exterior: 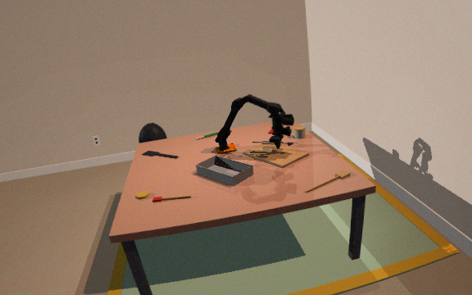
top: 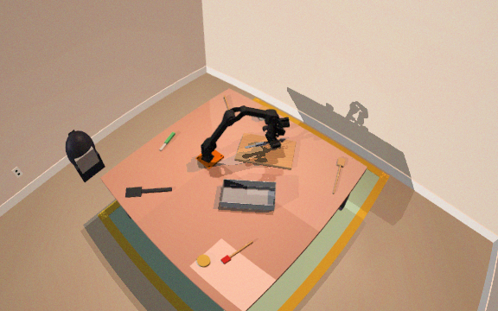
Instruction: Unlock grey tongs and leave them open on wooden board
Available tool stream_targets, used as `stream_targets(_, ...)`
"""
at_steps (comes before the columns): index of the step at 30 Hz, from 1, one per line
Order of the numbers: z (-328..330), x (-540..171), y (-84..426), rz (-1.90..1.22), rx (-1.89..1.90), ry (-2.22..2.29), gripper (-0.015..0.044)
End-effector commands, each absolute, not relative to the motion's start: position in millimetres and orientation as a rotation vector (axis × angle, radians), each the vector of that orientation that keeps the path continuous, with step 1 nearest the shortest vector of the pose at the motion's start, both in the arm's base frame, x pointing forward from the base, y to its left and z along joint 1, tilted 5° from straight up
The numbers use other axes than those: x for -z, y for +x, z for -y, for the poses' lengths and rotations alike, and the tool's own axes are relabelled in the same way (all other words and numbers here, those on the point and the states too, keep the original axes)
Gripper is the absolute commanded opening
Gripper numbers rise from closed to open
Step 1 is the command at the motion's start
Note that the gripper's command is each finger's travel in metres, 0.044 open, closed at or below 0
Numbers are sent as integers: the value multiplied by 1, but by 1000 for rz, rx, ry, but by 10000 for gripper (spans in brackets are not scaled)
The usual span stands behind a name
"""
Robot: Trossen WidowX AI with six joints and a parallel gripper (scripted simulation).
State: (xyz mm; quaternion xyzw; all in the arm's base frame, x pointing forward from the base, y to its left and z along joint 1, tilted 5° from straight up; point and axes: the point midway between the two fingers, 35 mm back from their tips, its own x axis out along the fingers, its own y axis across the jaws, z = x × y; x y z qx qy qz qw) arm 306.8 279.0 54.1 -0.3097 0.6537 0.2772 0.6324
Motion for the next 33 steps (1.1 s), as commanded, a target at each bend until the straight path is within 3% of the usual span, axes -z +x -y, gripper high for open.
stream_targets(1, -279, -54, 307, -1496, -634, -708, 34)
stream_targets(16, -279, -54, 307, -1496, -634, -708, 428)
stream_targets(23, -265, -83, 288, -1497, -634, -710, 440)
stream_targets(33, -192, -168, 203, -1502, -632, -719, 440)
